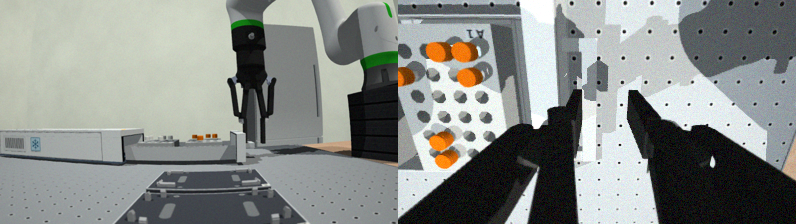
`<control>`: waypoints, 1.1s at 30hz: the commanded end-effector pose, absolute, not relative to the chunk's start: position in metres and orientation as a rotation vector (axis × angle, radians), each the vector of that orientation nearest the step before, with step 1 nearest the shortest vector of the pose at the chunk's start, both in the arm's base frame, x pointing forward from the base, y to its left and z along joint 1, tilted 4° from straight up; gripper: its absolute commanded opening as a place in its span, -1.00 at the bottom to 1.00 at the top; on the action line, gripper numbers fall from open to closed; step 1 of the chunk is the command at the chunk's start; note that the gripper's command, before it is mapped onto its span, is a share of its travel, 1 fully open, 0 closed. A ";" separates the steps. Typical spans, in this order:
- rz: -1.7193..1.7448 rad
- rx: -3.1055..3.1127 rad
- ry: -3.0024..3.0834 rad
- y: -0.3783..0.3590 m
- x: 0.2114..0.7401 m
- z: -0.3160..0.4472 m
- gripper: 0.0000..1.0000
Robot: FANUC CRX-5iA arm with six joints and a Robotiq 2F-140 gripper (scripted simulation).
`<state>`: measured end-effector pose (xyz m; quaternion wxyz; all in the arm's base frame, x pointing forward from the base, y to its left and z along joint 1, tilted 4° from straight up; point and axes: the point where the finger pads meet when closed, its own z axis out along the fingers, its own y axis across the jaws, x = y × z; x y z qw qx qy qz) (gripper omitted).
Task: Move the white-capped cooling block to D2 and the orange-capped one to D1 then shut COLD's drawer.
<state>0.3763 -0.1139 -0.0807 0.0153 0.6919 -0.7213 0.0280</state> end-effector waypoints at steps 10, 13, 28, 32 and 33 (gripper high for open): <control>0.088 2.153 -2.244 -0.114 0.377 -0.080 -0.32; 0.088 2.153 -2.244 -0.114 0.377 -0.080 -0.32; 0.088 2.153 -2.244 -0.113 0.376 -0.064 -0.32; 0.088 2.153 -2.244 -0.113 0.376 -0.059 -0.32; 0.088 2.153 -2.244 -0.113 0.376 -0.058 -0.32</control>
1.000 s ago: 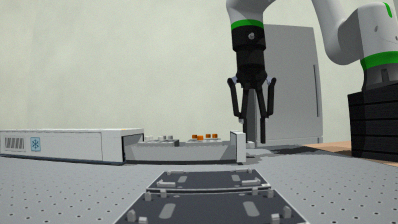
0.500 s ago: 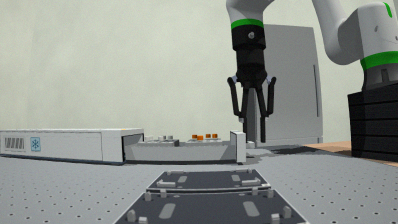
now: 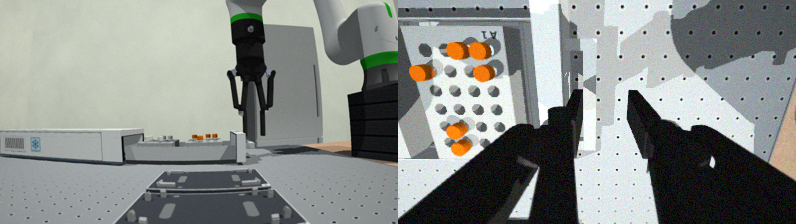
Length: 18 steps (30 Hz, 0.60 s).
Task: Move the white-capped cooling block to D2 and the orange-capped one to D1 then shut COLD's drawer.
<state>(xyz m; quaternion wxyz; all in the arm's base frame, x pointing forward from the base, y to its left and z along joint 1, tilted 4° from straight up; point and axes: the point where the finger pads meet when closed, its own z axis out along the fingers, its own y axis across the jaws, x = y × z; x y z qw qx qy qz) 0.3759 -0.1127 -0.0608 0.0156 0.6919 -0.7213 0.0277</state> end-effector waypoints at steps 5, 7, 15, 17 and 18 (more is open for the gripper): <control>0.088 2.153 -2.244 -0.112 0.376 -0.054 -0.32; 0.088 2.153 -2.244 -0.112 0.376 -0.051 -0.32; 0.088 2.153 -2.244 -0.112 0.376 -0.040 -0.32; 0.088 2.153 -2.244 -0.111 0.376 -0.038 -0.32; 0.088 2.153 -2.244 -0.111 0.376 -0.038 -0.32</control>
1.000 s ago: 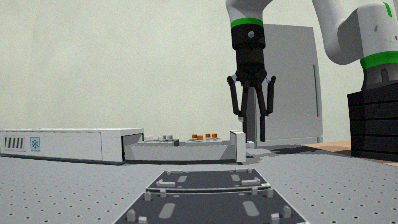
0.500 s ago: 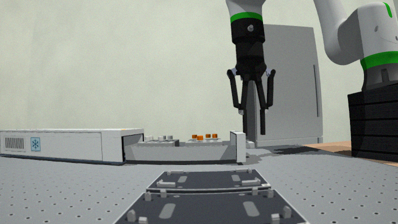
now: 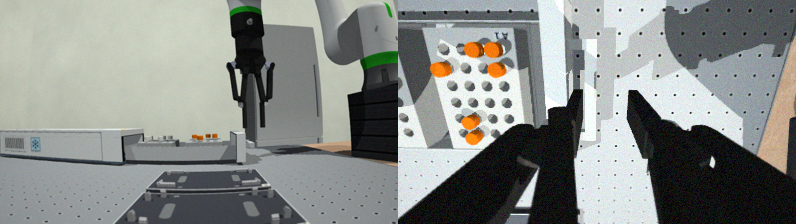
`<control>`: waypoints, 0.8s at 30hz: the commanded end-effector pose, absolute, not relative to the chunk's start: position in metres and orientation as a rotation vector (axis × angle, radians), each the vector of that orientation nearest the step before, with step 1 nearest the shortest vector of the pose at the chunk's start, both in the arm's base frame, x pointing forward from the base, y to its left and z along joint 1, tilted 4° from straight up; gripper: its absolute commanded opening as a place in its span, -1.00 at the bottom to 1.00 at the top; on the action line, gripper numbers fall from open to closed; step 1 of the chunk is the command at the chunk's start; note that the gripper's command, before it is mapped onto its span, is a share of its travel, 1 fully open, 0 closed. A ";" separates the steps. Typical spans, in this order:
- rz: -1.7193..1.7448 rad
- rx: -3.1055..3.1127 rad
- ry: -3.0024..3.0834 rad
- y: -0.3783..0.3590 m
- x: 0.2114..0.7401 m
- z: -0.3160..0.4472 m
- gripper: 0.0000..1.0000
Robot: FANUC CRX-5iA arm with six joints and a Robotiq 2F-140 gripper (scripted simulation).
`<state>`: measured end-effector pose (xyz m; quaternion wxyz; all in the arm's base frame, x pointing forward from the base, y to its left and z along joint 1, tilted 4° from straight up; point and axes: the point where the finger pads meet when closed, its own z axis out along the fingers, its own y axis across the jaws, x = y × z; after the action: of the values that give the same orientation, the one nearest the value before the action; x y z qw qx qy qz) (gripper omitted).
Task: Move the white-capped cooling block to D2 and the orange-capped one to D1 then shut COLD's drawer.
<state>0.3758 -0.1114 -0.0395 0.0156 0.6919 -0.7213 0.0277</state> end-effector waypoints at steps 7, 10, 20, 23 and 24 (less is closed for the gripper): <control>0.088 2.153 -2.244 -0.111 0.376 -0.030 -0.32; 0.088 2.153 -2.244 -0.111 0.376 -0.026 -0.32; 0.088 2.153 -2.244 -0.110 0.376 -0.015 -0.32; 0.088 2.153 -2.244 -0.110 0.376 -0.011 -0.32; 0.088 2.153 -2.244 -0.110 0.376 -0.010 -0.32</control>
<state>0.3757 -0.1098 -0.0129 0.0156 0.6919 -0.7213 0.0277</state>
